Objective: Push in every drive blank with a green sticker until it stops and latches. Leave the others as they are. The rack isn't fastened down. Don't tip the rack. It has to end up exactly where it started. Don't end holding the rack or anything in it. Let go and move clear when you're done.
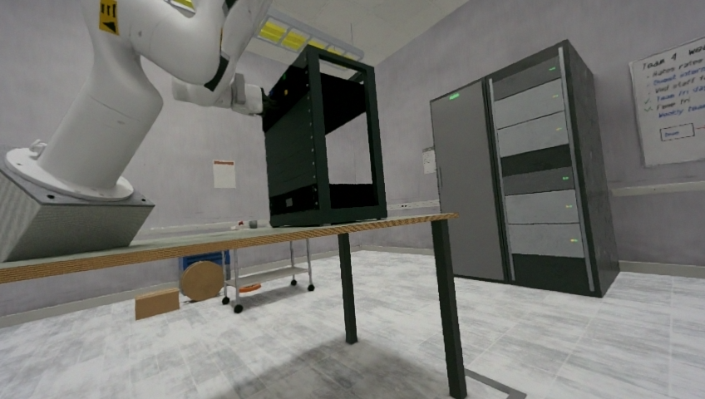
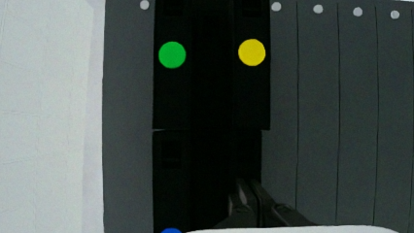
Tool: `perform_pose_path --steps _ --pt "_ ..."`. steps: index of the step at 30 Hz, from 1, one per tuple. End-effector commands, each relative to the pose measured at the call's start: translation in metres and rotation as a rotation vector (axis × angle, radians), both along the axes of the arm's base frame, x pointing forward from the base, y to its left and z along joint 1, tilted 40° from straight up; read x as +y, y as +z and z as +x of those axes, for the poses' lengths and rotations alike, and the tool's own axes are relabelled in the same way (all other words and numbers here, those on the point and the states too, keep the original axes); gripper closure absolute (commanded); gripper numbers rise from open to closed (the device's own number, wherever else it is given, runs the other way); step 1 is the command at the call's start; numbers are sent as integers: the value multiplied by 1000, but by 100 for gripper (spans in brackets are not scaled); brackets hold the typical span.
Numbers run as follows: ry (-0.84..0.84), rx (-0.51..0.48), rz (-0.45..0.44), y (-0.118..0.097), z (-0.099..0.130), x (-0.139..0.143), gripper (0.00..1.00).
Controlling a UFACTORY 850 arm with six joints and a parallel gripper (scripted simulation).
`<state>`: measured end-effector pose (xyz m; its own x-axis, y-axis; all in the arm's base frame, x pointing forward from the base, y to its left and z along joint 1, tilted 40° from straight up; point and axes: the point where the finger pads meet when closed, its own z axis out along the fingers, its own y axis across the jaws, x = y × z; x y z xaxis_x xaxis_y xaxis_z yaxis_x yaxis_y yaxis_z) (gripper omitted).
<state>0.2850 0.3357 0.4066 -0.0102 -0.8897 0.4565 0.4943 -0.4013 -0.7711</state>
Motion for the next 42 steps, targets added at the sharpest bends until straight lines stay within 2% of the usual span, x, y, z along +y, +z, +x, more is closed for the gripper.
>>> perform_pose_path --steps 1,42 --pt "0 -1 1 3 4 1 100" --pt "0 -1 1 5 9 3 100"
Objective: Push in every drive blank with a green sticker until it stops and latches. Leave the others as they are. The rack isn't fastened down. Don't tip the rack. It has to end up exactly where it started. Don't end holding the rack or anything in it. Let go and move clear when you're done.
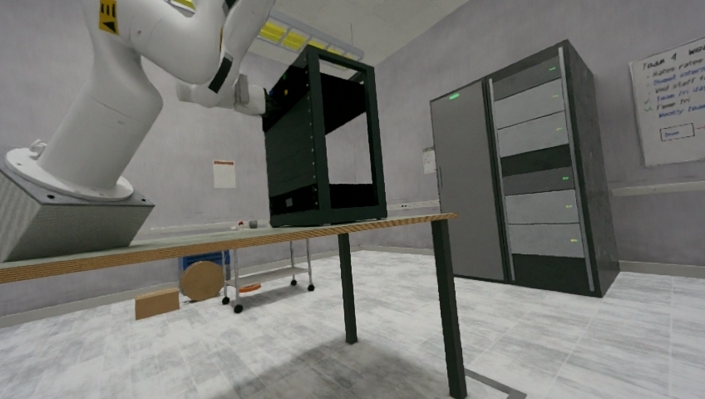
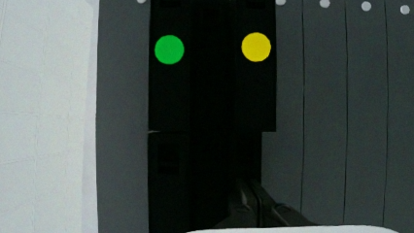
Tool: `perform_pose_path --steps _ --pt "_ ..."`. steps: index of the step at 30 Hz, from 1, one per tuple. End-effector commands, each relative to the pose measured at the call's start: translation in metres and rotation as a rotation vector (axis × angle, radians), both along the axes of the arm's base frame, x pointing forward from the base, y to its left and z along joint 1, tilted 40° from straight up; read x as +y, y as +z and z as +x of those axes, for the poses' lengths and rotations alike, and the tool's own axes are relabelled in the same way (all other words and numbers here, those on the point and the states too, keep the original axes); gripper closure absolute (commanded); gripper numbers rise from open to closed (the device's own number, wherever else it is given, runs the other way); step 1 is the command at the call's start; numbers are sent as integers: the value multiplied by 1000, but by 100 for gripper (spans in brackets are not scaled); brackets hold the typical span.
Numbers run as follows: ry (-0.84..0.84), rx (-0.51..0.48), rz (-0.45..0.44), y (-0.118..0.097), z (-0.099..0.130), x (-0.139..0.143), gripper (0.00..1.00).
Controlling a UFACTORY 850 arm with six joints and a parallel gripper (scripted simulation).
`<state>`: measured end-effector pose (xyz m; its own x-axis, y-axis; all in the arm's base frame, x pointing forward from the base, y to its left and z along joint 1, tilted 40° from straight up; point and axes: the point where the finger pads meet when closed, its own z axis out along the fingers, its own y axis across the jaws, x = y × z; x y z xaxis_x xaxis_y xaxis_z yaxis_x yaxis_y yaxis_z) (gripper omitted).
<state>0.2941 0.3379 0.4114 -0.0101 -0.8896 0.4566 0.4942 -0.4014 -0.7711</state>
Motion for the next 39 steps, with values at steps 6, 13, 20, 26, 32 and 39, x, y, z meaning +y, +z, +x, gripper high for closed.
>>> perform_pose_path --steps 6,13,20,26,32,39 --pt "0 -1 1 1 1 1 100" --pt "0 -1 1 2 3 1 100" --pt "0 -1 1 2 3 1 100" --pt "0 -1 1 3 5 2 100" --pt "0 -1 1 3 5 2 100" --pt "0 -1 1 3 4 2 100"
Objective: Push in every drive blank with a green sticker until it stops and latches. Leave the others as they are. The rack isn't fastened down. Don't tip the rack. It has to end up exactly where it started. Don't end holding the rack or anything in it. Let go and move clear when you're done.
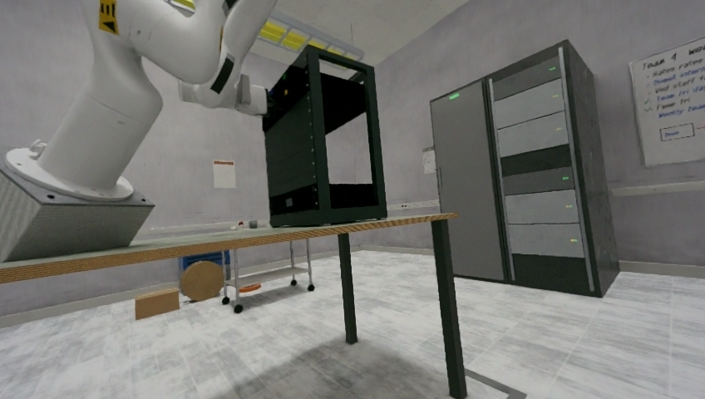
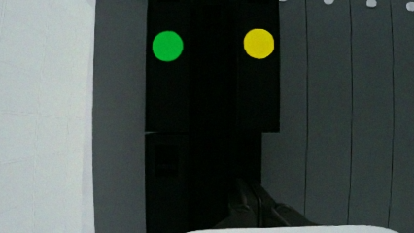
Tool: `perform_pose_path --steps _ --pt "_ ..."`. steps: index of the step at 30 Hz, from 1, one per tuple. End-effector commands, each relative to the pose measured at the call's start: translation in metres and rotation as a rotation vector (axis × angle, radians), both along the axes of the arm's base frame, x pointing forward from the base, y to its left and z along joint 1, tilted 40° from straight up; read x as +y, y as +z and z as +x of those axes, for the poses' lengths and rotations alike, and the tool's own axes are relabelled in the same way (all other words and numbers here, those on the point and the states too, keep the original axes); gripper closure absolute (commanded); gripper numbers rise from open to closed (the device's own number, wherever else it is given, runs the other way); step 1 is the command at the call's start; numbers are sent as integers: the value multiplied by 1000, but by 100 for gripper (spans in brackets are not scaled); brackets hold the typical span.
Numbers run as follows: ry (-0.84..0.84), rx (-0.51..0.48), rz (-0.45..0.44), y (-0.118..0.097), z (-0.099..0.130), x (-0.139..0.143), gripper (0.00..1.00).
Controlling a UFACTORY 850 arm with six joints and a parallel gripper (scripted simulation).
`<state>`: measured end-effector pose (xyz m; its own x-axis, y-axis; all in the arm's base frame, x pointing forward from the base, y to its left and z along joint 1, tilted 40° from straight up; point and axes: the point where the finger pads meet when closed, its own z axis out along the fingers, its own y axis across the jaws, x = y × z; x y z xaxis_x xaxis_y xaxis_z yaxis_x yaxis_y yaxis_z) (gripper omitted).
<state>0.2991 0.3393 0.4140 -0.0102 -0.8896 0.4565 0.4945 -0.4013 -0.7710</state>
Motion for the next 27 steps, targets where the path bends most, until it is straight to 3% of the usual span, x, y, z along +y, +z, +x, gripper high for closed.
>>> perform_pose_path --steps 1,14,27 --pt "0 -1 1 0 -2 0 100" --pt "0 -1 1 -28 -56 -14 100" --pt "0 -1 1 -42 -82 -20 100"
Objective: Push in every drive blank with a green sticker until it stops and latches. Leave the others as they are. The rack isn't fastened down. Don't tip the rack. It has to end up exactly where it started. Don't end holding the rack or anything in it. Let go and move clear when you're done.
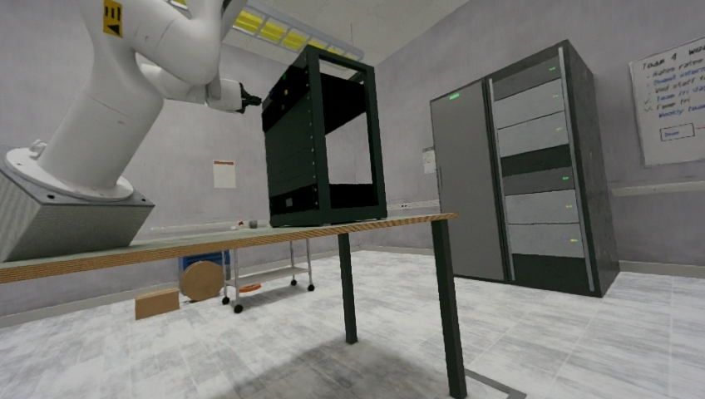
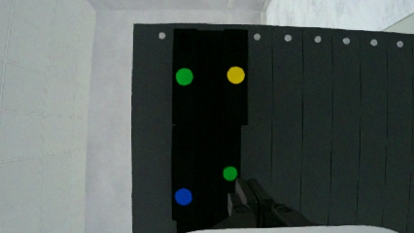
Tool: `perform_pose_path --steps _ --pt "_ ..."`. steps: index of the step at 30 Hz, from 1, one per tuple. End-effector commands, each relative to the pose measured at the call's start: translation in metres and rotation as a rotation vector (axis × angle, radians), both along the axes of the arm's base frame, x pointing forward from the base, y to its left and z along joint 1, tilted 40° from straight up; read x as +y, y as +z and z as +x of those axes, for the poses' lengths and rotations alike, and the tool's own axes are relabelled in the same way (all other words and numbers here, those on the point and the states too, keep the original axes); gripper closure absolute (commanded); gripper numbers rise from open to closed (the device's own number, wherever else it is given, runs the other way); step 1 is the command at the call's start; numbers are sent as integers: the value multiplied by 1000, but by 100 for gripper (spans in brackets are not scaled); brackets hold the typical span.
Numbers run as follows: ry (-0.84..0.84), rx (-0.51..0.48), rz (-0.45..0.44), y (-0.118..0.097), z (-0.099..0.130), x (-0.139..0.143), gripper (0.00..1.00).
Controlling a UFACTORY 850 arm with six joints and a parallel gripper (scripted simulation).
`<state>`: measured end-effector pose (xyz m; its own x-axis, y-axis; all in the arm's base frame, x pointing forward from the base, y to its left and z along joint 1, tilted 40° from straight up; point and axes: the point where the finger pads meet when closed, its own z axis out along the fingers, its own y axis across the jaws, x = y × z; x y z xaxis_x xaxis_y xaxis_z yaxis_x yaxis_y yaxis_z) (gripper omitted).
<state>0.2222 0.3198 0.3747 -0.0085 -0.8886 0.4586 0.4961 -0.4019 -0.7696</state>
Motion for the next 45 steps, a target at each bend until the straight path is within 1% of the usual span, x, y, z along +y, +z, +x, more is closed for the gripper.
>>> perform_pose_path --steps 1,7,11,15,21,23,29,34,38,45 --pt "-2 0 4 -3 -6 -1 100" --pt "-2 0 4 -1 -6 -2 100" --pt "-2 0 4 5 -8 -7 100" --pt "-2 0 4 18 -13 -18 100" --pt "-2 0 4 44 -23 -40 100" --pt "-2 0 4 44 -23 -40 100" --pt "-2 0 4 69 -32 -60 100" --pt "-2 0 4 83 -37 -71 100" --pt "-2 0 4 88 -39 -76 100" --pt "-2 0 4 89 -39 -77 100"
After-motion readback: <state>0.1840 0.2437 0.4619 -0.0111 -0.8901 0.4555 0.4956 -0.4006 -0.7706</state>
